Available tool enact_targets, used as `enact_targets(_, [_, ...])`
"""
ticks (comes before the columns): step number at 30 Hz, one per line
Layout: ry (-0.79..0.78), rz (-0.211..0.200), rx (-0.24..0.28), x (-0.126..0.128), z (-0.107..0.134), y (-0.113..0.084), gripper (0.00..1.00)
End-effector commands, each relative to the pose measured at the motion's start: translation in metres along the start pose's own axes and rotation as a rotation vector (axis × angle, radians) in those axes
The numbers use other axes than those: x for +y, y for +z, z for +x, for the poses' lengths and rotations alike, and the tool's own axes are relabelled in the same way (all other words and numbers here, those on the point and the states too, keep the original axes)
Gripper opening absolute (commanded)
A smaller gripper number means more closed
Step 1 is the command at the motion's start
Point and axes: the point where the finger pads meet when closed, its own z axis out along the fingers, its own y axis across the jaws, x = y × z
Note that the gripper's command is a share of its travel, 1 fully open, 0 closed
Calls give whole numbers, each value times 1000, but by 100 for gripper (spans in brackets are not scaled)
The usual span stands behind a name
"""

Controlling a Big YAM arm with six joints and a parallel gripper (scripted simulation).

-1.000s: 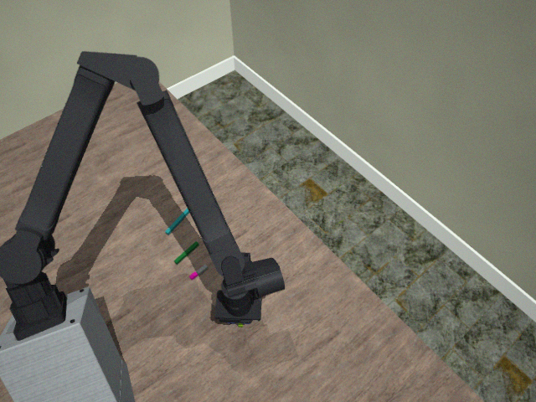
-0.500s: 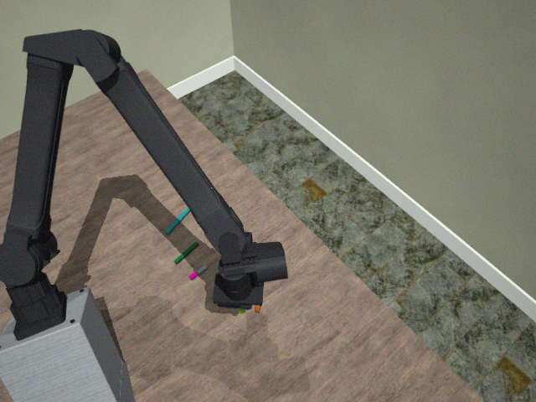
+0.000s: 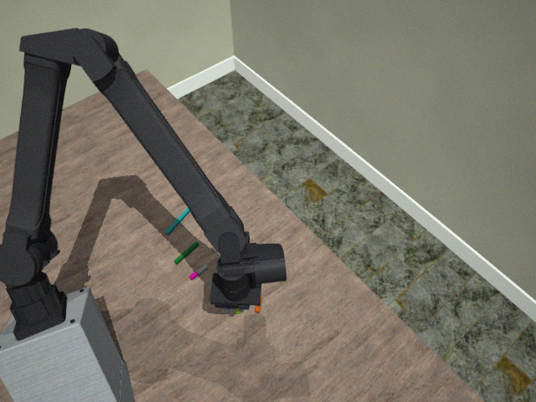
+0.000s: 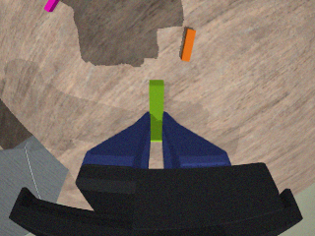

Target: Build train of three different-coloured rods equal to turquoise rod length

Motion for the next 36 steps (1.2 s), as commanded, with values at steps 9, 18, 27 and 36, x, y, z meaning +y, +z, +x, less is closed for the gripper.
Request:
enact_targets(9, [135,21,2,9,-47,-4,4])
enact_targets(18, [285,11,8,18,-48,-4,4])
enact_targets(27, [498,18,-3,51,-120,-4,4])
enact_targets(36, [667,11,-14,76,-152,-4,4])
